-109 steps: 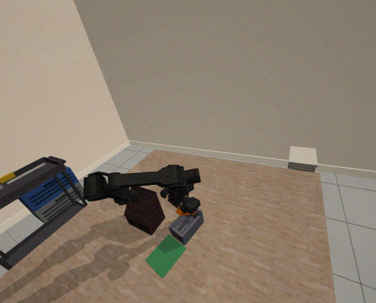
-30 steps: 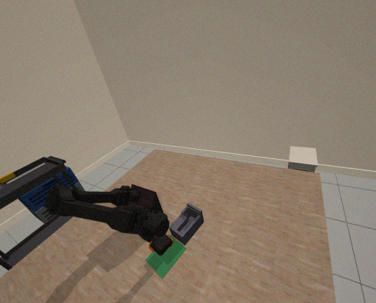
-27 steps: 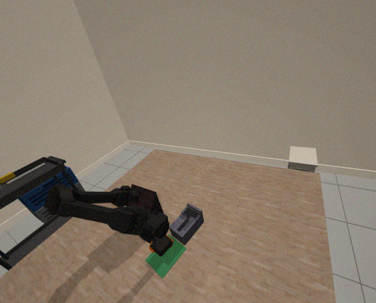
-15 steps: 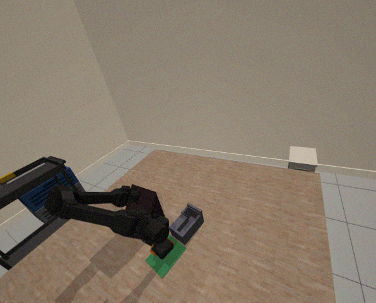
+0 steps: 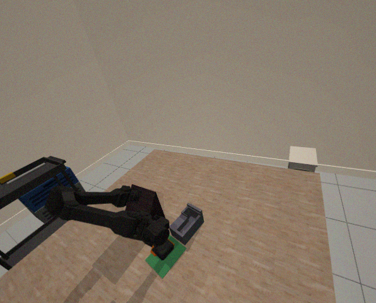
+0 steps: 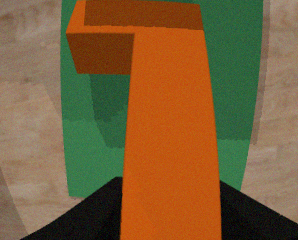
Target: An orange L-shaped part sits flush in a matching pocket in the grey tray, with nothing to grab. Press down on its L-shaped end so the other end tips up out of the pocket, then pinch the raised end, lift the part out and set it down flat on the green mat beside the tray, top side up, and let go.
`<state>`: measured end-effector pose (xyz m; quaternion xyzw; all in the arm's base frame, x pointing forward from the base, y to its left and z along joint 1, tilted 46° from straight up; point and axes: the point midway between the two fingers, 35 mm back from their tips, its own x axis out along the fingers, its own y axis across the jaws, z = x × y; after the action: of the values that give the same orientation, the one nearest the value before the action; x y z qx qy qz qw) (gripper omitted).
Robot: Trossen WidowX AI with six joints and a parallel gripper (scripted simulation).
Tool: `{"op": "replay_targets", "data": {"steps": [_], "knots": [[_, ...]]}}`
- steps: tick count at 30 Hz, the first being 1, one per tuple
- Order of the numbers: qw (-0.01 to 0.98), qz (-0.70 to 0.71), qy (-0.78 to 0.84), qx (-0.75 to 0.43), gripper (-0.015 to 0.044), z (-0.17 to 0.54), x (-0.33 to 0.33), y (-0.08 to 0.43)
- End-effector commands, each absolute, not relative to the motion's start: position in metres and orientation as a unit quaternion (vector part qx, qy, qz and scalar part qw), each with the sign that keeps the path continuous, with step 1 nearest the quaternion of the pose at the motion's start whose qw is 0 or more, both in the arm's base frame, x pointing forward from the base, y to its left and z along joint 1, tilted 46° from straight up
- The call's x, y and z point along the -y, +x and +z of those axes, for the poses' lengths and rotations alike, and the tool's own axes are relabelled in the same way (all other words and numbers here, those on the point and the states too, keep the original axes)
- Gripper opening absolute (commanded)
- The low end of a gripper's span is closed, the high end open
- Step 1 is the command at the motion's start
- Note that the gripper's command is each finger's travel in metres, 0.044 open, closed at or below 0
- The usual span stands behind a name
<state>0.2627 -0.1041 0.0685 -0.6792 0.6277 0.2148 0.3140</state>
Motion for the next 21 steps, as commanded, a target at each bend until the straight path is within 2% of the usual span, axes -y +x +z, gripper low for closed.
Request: {"op": "replay_targets", "data": {"steps": [1,8,13,17,21], "knots": [[0.314,0.215,-0.679,-0.628,0.0079,0.069,0.104,0.263],[0.314,0.215,-0.679,-0.627,0.0263,0.07,0.102,0.263],[0.317,0.221,-0.678,-0.626,0.0394,0.097,0.069,0.262],[0.314,0.22,-0.679,-0.626,0.04,0.128,0.04,0.253],[0.314,0.22,-0.679,-0.626,0.04,0.13,0.039,0.252]]}}
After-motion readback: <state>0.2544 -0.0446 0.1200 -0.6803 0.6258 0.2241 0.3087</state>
